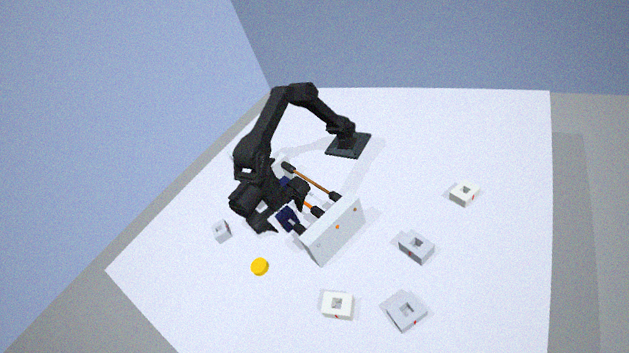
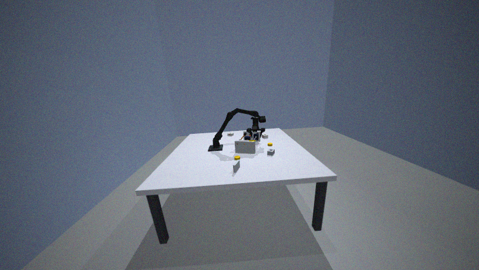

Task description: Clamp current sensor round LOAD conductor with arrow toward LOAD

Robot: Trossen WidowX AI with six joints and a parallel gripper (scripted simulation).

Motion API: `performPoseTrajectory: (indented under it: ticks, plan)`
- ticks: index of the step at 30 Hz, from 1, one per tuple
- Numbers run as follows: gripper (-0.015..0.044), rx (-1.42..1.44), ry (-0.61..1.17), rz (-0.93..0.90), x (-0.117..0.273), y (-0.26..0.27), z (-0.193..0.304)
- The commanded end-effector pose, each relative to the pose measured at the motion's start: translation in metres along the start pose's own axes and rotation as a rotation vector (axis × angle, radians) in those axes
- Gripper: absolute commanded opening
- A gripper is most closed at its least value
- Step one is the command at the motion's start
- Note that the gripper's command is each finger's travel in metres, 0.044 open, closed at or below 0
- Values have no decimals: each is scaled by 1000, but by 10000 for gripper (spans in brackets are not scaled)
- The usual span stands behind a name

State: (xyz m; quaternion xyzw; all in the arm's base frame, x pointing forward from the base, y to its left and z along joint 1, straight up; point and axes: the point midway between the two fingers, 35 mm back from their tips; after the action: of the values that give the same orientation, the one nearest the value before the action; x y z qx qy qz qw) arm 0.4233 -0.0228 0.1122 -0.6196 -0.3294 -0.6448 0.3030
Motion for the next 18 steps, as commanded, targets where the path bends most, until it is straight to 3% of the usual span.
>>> performPoseTrajectory:
  ticks: [1, 4, 11, 18]
  plan:
    - [440, 0, 0, 0, 0, 0, 0]
    - [440, -1, 5, -22, 9, -2, 0]
    - [440, -18, 66, -227, 86, -25, -8]
    - [440, -19, 68, -233, 88, -26, -9]
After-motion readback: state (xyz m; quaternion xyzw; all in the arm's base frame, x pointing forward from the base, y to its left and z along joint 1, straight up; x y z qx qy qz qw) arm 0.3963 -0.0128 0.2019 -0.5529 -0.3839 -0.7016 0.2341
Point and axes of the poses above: the point midway between the two fingers, 35 mm back from their tips, its own x axis back along the fingers, its own y axis across the jaws, z = x × y, and after that the axes turned 13 degrees about -x, right-handed
